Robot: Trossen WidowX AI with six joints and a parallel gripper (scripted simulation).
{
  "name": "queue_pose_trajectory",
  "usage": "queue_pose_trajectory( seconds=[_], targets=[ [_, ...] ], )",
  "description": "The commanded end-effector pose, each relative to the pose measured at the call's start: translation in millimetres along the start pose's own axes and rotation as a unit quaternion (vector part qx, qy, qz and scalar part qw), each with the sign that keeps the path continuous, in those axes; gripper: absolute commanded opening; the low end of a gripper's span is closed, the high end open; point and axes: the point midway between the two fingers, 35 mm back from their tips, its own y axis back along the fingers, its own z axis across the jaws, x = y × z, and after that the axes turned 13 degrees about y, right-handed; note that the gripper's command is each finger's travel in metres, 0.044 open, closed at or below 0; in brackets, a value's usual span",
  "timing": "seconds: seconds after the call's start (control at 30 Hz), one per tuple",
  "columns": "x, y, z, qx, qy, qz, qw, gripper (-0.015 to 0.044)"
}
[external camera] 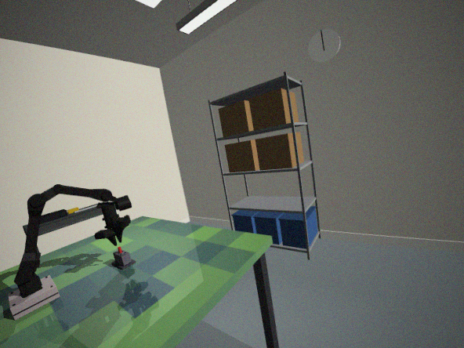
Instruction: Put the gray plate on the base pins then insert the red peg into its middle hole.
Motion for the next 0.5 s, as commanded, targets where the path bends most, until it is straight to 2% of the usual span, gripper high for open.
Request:
queue_pose_trajectory(
  seconds=[0.0,0.47],
  targets=[
    [0.0,3.2,0.0,-0.001,0.001,0.001,1.0,0.015],
    [-0.6,14.9,-0.6,-0.001,0.001,0.001,1.0,0.015]
  ],
)
